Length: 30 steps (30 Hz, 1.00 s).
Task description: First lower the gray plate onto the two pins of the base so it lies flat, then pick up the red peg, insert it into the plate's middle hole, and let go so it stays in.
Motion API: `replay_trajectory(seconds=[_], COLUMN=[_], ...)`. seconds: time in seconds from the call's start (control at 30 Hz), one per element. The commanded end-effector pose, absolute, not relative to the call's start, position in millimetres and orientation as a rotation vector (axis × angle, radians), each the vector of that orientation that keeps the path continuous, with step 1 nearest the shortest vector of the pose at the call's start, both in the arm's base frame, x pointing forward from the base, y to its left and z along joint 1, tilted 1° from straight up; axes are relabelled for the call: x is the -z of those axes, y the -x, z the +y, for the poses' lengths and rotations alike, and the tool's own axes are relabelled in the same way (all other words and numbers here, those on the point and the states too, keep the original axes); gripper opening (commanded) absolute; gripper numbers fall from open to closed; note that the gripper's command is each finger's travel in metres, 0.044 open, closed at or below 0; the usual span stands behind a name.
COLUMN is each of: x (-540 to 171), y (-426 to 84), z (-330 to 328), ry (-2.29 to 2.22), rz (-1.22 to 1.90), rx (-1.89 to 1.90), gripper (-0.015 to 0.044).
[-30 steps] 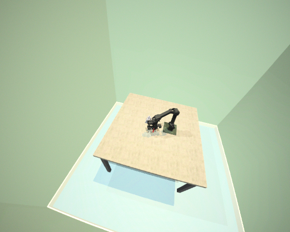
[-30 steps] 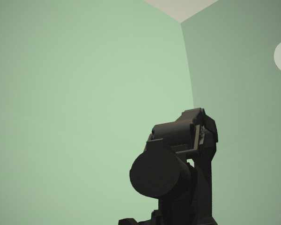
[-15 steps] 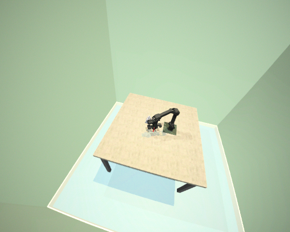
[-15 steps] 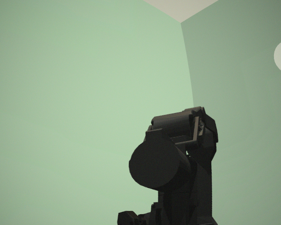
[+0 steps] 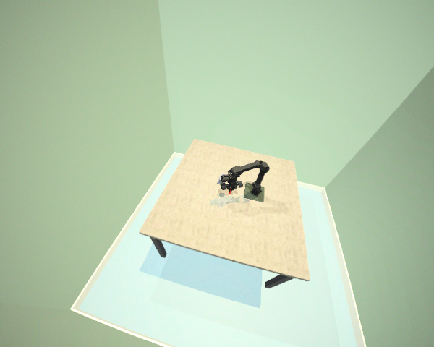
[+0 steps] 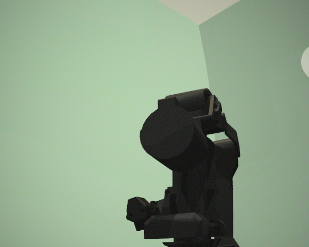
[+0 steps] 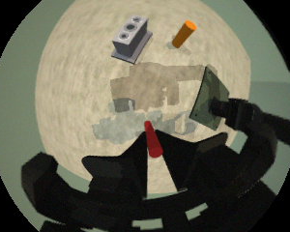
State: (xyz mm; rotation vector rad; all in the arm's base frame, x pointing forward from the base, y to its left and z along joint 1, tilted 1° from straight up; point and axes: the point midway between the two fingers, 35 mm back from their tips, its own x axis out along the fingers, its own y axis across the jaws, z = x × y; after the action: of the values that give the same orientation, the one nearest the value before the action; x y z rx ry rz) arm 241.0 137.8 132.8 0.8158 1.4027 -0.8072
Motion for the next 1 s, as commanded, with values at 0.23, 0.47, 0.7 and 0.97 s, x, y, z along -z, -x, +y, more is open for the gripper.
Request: replay_trajectory(seconds=[0.23,0.47,0.7,0.97], x=[-143.4,-145.1,-146.2,-147.7], y=[-248.6,-263.8,-279.0,-294.3], z=[132.3,120.1,105.9,89.3], ry=[-0.816,-0.816,-0.812,-0.812], rz=[1.402,1.398,1.389,1.388], rx=[0.807,0.804,0.796,0.795], gripper=[0.0000,0.0000,0.0000,0.0000])
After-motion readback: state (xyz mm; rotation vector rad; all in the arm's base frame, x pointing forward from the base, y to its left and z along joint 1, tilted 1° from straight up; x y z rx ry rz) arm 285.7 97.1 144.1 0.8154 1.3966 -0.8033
